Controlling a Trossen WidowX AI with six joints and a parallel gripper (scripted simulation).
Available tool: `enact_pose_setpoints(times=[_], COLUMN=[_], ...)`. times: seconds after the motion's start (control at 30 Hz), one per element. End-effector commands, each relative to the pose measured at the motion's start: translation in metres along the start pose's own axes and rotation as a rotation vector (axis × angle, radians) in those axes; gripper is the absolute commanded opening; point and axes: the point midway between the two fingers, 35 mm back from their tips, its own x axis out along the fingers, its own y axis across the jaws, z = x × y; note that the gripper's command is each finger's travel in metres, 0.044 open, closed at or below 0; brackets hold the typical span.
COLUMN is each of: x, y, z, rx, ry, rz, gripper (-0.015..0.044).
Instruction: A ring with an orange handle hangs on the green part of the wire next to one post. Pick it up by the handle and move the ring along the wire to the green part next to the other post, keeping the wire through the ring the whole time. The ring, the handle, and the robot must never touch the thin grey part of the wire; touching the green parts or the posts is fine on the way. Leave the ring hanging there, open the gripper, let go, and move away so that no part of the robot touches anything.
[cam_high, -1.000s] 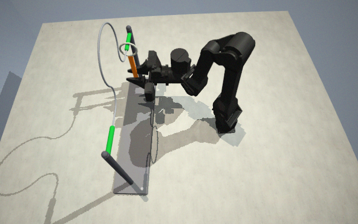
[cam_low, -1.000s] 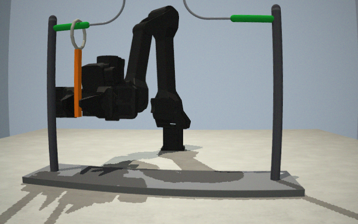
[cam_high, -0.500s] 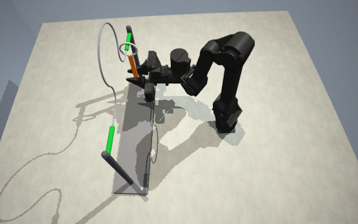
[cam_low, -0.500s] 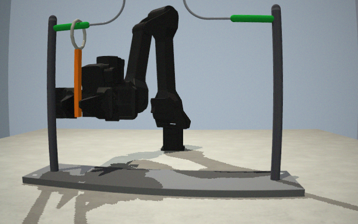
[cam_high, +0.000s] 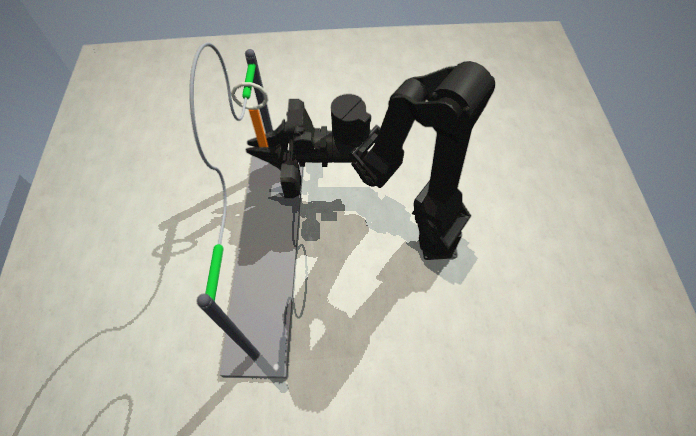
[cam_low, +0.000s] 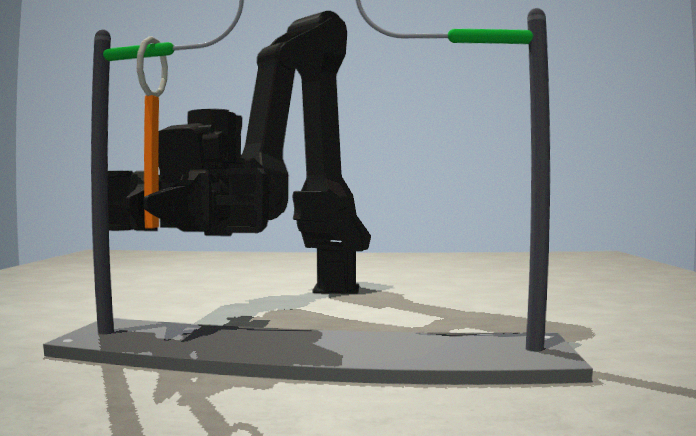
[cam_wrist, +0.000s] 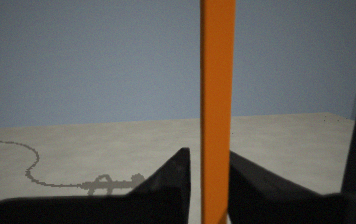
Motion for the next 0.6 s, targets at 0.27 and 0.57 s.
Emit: enact_pose_setpoints(times=[0.27, 0.57], x=[0.0, 0.0003], y=[0.0, -0.0014], z=[0.0, 0.0077], rx=[0.0, 0.0], ry=[0.0, 0.0], rz=[0.0, 0.001], gripper=[-0.015, -0.015])
